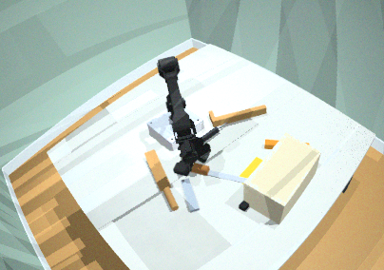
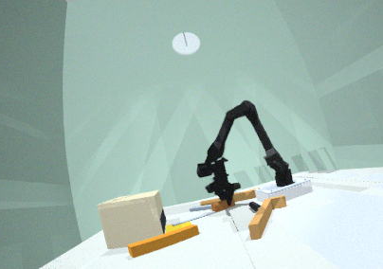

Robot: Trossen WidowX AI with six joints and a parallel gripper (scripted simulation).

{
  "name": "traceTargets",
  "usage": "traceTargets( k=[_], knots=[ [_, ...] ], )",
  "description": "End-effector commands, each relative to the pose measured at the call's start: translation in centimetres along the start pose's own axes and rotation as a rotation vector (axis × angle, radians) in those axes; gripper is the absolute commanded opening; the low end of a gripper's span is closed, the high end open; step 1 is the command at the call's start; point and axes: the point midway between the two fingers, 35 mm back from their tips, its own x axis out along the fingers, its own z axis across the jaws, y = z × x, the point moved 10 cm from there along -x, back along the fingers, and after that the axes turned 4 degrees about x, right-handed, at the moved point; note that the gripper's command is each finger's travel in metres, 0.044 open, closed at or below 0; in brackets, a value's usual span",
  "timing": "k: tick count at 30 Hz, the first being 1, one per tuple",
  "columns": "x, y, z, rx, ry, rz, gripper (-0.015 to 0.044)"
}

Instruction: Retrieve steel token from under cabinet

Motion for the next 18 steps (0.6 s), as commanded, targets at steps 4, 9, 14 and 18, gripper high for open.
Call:
traceTargets(
  k=[4, 9, 14, 18],
  knots=[
    [-0.2, 0.1, -0.8, 0.009, 0.007, -0.002, 0.0],
    [-0.2, 0.1, -1.4, 0.009, 0.008, -0.002, 0.0],
    [-0.2, 0.2, -1.7, 0.009, 0.008, -0.002, 0.0],
    [-0.2, 0.2, -1.9, 0.009, 0.008, -0.002, 0.0]
  ],
)
